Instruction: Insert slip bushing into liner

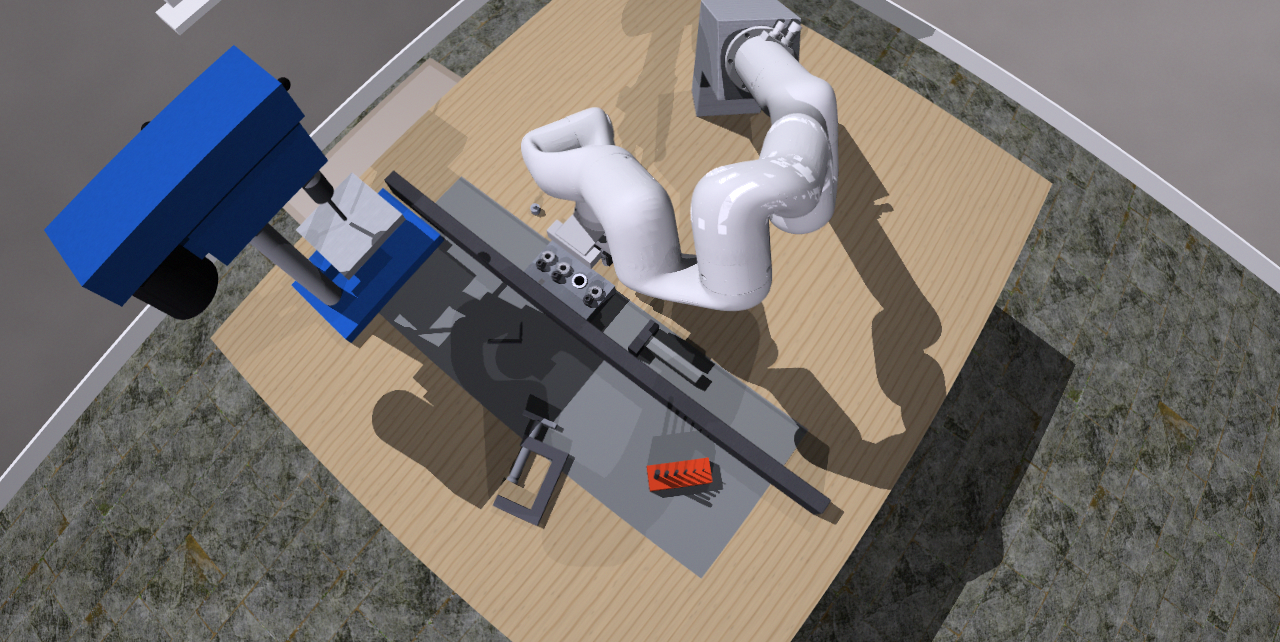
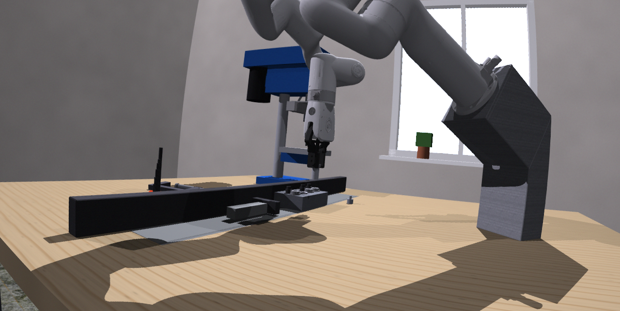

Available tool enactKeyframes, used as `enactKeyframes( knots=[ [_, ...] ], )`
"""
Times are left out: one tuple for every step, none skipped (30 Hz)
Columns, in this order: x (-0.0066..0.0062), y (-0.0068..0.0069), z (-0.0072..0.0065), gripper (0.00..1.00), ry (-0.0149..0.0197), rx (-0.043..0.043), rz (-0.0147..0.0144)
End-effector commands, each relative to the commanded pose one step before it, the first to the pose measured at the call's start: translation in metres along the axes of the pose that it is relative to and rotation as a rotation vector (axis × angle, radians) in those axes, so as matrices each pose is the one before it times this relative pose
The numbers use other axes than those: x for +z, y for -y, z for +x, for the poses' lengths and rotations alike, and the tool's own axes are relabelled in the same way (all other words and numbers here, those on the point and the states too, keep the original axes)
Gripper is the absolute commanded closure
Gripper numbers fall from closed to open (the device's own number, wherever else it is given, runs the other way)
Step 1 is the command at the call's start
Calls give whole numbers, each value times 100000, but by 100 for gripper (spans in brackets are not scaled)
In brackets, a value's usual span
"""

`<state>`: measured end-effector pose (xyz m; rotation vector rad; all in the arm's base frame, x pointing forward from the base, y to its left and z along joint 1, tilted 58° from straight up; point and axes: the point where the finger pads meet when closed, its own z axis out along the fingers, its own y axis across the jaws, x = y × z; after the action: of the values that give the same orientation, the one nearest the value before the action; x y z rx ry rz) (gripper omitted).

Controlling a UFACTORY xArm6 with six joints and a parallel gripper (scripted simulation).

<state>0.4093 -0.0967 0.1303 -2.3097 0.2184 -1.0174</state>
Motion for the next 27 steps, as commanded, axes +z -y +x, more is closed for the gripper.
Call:
enactKeyframes(
  knots=[
    [-58, -63, 114, 74, -128, -20, -58],
    [-4, -28, 46, 74, 6, 0, -3],
    [-6, -46, 75, 74, 10, 0, -6],
    [-8, -62, 101, 74, 14, 0, -9],
    [-10, -74, 122, 74, 13, 0, -8],
    [-10, -81, 133, 74, 0, 0, 1],
    [-11, -81, 133, 74, 0, 0, -1],
    [-10, -74, 122, 74, 0, 0, 0],
    [-8, -62, 102, 74, 0, 0, 0],
    [-6, -46, 75, 74, 0, 0, 0],
    [-4, -28, 46, 74, 0, 0, 0],
    [-2, -12, 20, 74, 0, 0, 0],
    [0, -2, 3, 74, 0, 0, 0],
    [0, -2, 3, 74, 0, 0, 0],
    [-2, -12, 20, 74, 3, 0, -1],
    [-4, -28, 46, 74, 6, 0, -3],
    [0, 0, 0, 74, 0, 0, 0],
    [0, 0, 0, 74, 0, 0, 0],
    [-6, -46, 75, 74, 10, 0, -6],
    [-8, -62, 101, 74, 14, 0, -9],
    [-10, -74, 122, 74, 13, 0, -8],
    [-10, -81, 133, 74, 0, 0, 1],
    [-11, -81, 133, 74, 0, 0, -1],
    [-10, -74, 122, 74, 0, 0, 0],
    [-8, -62, 102, 74, 0, 0, 0],
    [-6, -46, 75, 74, 0, 0, 0],
    [-4, -28, 46, 74, 0, 0, 0]
  ],
)
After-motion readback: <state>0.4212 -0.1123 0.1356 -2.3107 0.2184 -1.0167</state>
